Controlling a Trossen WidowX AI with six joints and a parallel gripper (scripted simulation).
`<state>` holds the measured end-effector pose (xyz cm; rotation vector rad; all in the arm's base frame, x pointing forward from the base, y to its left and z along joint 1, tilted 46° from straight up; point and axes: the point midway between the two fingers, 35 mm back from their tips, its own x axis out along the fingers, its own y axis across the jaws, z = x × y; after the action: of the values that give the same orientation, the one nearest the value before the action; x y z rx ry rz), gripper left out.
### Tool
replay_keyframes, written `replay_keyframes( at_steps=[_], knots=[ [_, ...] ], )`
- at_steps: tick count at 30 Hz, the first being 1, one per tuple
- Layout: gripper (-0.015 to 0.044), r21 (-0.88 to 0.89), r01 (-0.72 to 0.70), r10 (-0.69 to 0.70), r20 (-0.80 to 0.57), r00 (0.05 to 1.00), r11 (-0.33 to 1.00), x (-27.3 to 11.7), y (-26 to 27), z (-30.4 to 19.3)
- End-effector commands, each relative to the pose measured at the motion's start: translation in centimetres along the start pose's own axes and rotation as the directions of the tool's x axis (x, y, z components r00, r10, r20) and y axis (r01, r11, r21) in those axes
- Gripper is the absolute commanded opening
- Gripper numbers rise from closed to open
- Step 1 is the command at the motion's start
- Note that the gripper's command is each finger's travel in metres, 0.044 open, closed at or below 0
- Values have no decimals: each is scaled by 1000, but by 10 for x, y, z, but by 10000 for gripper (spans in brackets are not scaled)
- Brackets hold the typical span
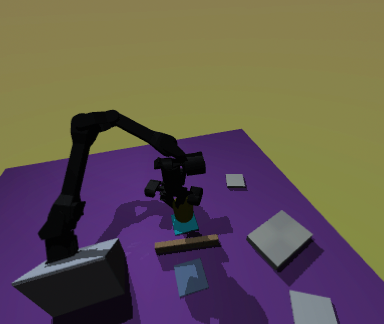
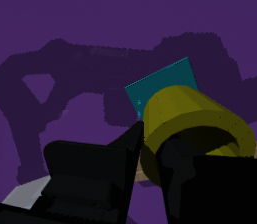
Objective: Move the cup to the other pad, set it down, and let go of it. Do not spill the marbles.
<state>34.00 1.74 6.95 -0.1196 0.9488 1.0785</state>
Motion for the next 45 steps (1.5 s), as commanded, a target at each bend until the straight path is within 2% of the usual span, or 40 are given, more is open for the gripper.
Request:
replay_keyframes(
  at_steps=[1,18,31,37,45],
  knots=[
    [0,7,-5,5,4,1000,1000,7,1,0],
    [0,7,-6,6,6,1000,1000,32,2,0],
    [0,0,-2,2,2,1000,1000,29,1,1],
    [147,0,-2,2,2,1000,1000,29,1,1],
    [147,0,-2,2,1,1000,1000,25,1,1]
  ],
)
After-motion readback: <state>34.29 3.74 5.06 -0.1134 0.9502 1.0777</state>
